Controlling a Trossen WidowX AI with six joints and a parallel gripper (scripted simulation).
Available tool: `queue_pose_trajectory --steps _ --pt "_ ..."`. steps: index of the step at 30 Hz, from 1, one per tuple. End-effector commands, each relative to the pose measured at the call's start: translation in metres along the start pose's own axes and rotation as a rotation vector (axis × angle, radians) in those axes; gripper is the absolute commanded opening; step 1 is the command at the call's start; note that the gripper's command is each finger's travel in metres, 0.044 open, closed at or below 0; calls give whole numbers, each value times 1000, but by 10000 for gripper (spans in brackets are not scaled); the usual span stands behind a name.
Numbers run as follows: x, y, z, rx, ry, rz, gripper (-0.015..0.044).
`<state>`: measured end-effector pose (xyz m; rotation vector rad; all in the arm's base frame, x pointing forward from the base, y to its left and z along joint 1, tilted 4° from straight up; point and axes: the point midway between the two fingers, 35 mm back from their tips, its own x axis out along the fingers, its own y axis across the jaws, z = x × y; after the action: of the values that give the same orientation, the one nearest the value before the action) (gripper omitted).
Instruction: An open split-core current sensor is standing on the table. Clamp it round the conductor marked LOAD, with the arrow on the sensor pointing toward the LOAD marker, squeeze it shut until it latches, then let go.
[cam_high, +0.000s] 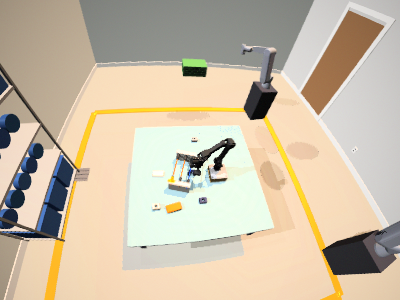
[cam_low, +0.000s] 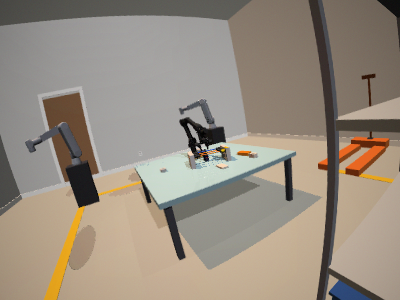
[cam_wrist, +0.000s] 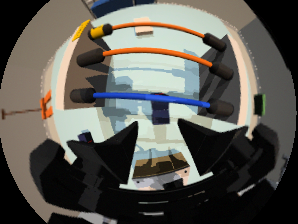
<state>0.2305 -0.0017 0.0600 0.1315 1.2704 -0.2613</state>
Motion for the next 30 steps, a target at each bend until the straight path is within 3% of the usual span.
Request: queue_pose_trajectory --steps 1,20,22,30 --pt "9 -1 -3 -7 13 -7 295" --pt "35 -2 -5 -7 12 -7 295" --pt "31 -2 -2 0 0 -7 243" --pt "31 -2 -2 0 0 -7 189"
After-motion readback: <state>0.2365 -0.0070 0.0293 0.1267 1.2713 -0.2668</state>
